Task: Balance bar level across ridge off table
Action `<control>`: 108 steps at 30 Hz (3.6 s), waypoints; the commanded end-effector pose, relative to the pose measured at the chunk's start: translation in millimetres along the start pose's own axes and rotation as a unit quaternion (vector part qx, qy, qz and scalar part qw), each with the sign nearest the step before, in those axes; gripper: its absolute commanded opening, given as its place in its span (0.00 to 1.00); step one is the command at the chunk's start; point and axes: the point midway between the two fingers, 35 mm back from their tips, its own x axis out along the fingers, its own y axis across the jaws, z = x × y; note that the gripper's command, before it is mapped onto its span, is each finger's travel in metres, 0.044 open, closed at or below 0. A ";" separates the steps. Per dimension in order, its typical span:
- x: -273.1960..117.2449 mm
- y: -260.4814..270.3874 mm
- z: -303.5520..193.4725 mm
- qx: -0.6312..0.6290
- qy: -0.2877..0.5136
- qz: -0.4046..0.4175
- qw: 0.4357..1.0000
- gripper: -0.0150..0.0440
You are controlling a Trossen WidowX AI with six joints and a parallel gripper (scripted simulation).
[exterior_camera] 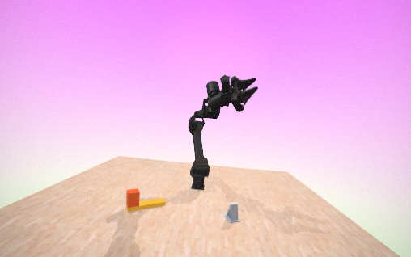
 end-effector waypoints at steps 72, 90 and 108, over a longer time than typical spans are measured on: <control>-189.4 -278.0 79.3 -0.533 0.450 -0.460 0.550 0.79; -267.3 -293.5 70.4 -0.516 0.644 -0.375 0.422 0.79; -339.2 -286.1 52.0 -0.467 0.790 -0.202 0.342 0.79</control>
